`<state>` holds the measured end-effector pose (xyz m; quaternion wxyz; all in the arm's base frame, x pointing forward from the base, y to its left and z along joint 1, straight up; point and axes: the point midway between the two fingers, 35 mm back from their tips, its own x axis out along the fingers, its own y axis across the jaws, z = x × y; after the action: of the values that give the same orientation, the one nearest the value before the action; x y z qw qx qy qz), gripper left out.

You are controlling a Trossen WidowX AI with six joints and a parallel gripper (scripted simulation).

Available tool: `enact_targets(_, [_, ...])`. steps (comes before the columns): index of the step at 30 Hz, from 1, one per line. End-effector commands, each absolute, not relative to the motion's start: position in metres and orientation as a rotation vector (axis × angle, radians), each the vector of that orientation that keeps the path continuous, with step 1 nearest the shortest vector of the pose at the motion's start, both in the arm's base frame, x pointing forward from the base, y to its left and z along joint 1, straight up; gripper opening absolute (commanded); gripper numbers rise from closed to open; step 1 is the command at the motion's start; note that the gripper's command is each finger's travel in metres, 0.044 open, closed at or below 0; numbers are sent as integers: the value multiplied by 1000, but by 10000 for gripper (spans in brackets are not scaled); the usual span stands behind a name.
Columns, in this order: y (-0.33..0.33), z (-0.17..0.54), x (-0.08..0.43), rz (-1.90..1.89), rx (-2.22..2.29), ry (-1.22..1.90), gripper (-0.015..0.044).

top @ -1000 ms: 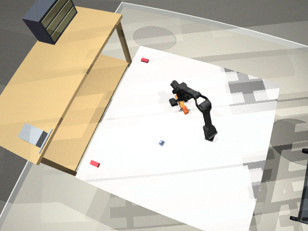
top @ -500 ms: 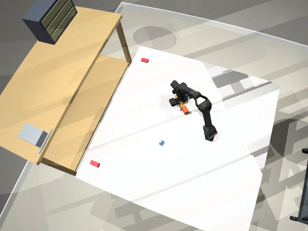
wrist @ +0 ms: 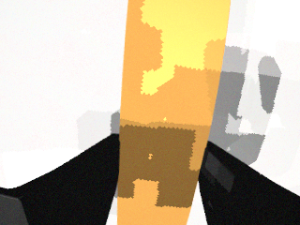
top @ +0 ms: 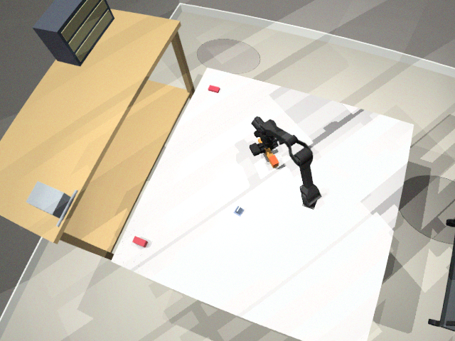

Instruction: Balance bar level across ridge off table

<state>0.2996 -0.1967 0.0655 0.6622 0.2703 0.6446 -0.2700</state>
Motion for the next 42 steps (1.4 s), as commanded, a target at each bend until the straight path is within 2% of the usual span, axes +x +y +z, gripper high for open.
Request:
enact_targets(1, [-198,77,301,-614,609,1452,0])
enact_targets(28, [-195,143,297,-618,609,1452,0])
enact_targets(42, [-153,144,324,-550,546,1470,0])
